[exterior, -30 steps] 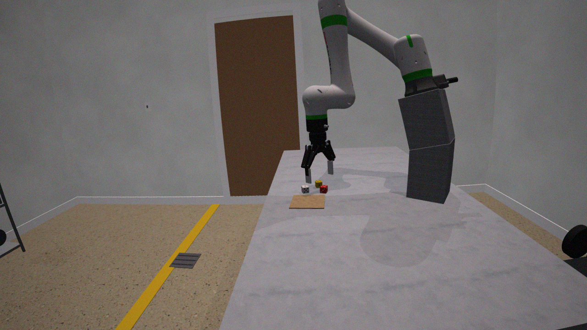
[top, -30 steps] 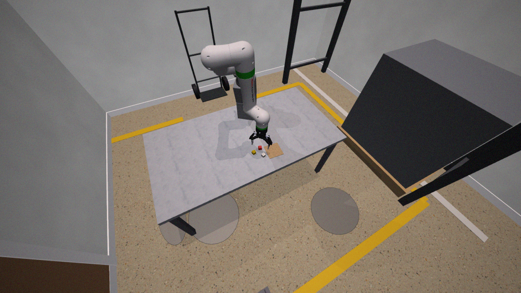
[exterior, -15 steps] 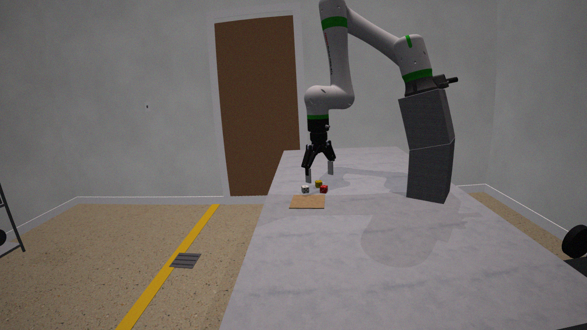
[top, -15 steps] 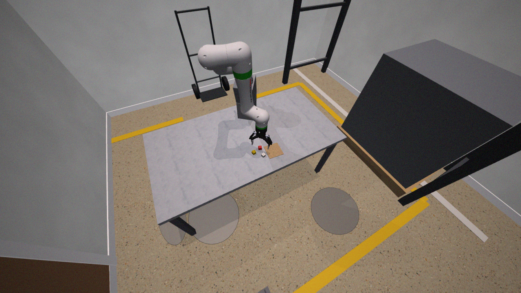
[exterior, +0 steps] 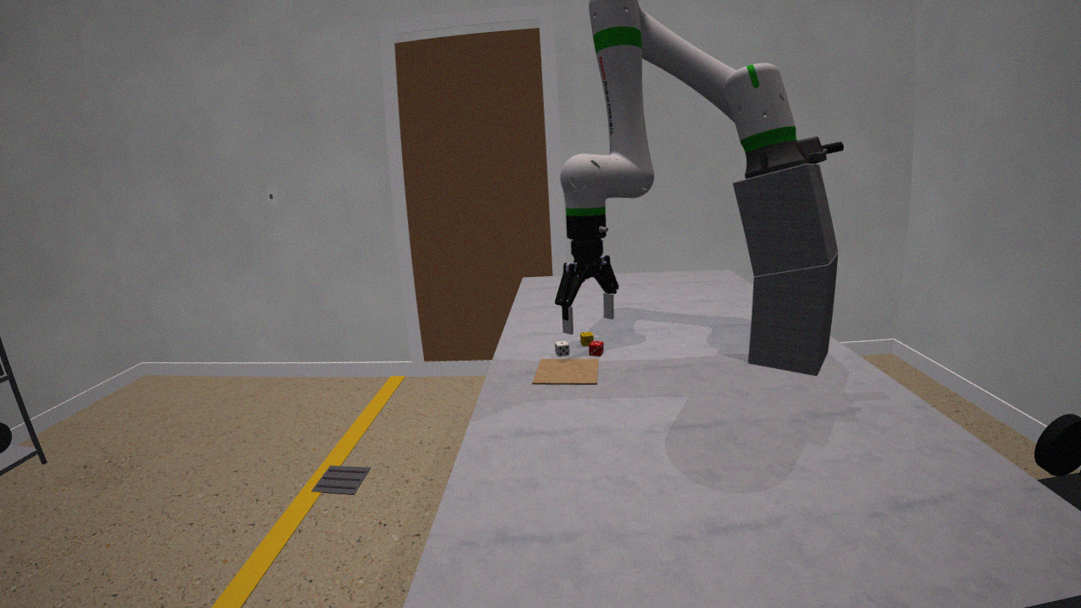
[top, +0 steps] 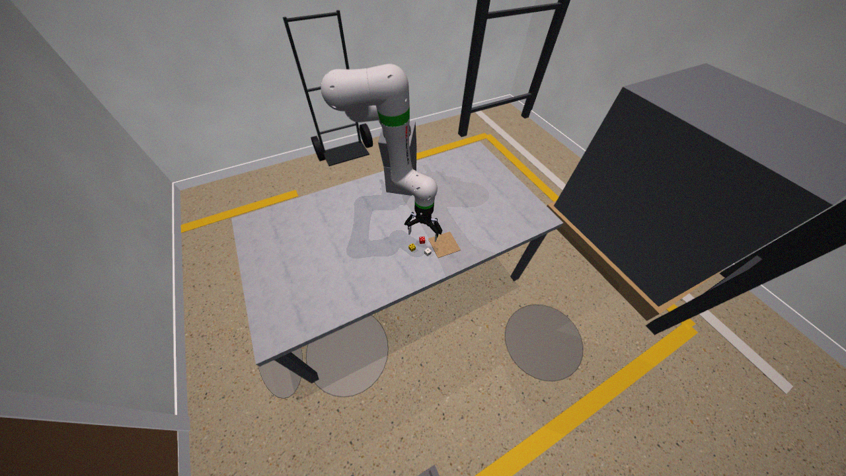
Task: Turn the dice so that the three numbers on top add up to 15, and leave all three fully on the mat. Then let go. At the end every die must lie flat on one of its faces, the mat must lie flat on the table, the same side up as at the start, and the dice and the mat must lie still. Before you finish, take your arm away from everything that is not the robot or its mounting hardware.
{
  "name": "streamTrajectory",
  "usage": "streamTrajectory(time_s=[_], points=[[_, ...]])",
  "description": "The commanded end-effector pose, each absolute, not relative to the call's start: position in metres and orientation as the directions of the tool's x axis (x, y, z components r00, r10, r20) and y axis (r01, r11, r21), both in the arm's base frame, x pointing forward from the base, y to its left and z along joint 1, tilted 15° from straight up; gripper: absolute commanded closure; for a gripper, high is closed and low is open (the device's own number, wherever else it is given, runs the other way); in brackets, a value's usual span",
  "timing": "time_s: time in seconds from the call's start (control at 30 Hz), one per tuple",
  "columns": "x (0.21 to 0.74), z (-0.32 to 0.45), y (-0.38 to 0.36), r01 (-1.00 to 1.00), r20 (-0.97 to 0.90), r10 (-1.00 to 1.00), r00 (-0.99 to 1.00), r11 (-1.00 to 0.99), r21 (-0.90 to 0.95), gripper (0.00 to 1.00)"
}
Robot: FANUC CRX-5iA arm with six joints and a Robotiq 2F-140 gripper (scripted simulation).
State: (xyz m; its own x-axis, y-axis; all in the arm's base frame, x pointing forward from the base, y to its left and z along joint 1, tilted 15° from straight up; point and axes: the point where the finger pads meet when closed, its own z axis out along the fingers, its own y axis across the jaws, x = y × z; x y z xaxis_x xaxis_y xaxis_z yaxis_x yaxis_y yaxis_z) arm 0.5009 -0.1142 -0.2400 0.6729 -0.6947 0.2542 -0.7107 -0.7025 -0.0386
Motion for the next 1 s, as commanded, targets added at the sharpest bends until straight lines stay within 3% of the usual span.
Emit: streamTrajectory(time_s=[0.0, 0.97], points=[[0.500, -0.236, -0.113, -0.711, 0.254, -0.695, 0.673, -0.702, -0.037, 0.00], [0.486, -0.168, -0.103, -0.711, 0.254, -0.695, 0.673, -0.702, -0.037, 0.00]])
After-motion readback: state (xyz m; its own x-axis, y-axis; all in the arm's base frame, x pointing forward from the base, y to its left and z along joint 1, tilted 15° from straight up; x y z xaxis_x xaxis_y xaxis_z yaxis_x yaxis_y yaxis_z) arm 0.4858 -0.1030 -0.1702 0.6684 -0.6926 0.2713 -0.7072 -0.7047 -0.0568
